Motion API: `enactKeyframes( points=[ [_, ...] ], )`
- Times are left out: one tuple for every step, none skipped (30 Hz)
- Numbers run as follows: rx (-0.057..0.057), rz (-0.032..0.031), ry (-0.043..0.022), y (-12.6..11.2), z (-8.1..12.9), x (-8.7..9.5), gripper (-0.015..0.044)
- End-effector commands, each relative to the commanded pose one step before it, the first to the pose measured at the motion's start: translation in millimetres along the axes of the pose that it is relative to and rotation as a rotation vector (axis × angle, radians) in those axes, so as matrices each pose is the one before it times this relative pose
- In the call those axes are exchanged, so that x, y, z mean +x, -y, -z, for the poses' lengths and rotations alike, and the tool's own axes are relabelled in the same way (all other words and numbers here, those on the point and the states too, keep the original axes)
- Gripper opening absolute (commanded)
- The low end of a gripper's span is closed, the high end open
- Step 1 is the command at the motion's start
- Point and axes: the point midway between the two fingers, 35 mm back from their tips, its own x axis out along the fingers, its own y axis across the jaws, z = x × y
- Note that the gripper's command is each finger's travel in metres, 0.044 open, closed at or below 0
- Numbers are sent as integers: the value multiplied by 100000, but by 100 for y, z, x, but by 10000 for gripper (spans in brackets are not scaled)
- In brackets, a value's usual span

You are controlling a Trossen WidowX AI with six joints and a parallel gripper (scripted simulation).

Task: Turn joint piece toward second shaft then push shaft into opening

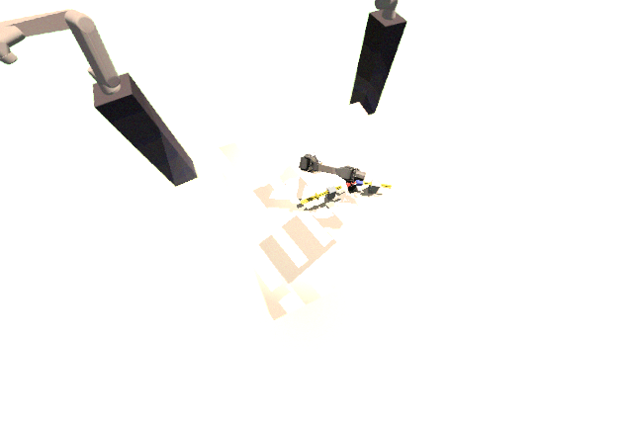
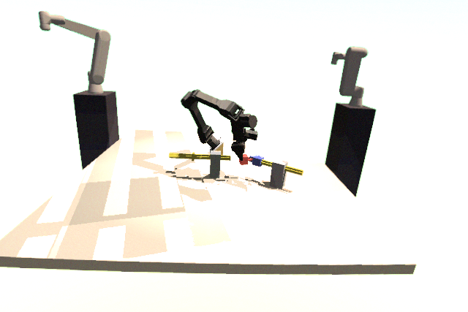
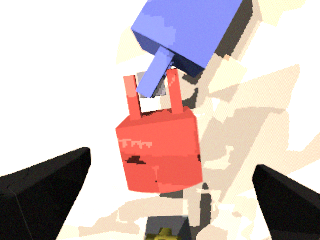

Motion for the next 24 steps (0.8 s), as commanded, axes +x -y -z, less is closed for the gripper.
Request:
enactKeyframes(
  points=[
    [12563,1054,-2624,-137,-541,-931,440],
    [3237,342,-302,-24,-103,-330,440],
    [3238,358,-289,-29,-98,-332,440],
    [3239,372,-274,-34,-93,-333,440],
    [3413,427,-194,-28,-100,-361,440],
    [3424,439,-177,-33,-95,-364,440],
    [3425,449,-158,-38,-89,-365,440],
    [3426,459,-139,-43,-83,-366,440],
    [3427,467,-119,-47,-77,-367,440],
    [3427,475,-99,-50,-71,-369,440],
    [3428,482,-78,-53,-64,-370,440],
    [3429,488,-57,-56,-57,-371,440],
    [3355,466,-157,-50,-36,-360,440],
    [3358,476,-137,-51,-30,-361,440],
    [3359,485,-116,-52,-23,-362,440],
    [3360,493,-94,-52,-16,-363,440],
    [3361,500,-73,-51,-9,-363,440],
    [3362,506,-50,-50,-2,-364,440],
    [3363,511,-28,-49,4,-364,440],
    [3364,515,-5,-47,11,-365,440],
    [3363,518,18,-45,17,-365,440],
    [3366,520,42,-43,23,-365,440],
    [3367,521,65,-40,29,-365,440],
    [3368,521,89,-36,35,-365,440]
  ],
)
